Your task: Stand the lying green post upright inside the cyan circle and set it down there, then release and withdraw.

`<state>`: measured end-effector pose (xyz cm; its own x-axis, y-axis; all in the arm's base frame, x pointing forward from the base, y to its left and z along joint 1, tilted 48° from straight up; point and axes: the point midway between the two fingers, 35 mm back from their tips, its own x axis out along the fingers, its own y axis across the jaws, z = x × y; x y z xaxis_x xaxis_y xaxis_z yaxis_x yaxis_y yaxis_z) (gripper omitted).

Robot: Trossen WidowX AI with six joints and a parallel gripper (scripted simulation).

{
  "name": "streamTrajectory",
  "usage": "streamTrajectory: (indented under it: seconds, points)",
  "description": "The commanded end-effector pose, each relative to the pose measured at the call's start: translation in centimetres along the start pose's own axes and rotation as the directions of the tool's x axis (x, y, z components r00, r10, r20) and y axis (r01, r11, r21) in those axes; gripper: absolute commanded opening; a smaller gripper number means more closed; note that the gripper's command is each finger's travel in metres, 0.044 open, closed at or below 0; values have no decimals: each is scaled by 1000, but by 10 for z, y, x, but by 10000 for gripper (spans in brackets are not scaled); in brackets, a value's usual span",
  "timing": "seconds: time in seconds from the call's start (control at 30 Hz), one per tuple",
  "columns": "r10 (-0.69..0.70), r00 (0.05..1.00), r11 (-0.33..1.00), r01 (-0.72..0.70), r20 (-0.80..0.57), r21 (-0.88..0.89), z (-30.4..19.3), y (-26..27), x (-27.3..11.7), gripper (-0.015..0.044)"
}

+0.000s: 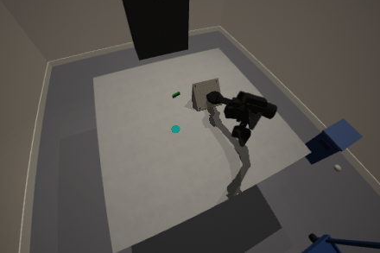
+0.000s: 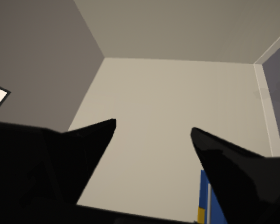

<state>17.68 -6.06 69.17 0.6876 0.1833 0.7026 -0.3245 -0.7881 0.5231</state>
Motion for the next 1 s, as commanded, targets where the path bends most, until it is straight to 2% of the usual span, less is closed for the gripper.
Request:
streamTrajectory:
  seconds: [0.0,0.17,0.2,0.4,0.6,0.97]
  points:
    - [1,1000,1000,-1,5,7,2,1,0,374]
    - [29,991,982,-53,133,179,59,15,1,243]
    - [34,986,974,-70,163,217,72,18,0,233]
    - [50,939,886,-198,340,418,151,30,-11,233]
    - [41,862,744,-365,506,560,227,36,-32,233]
    - [-36,654,380,-691,756,615,353,27,-95,233]
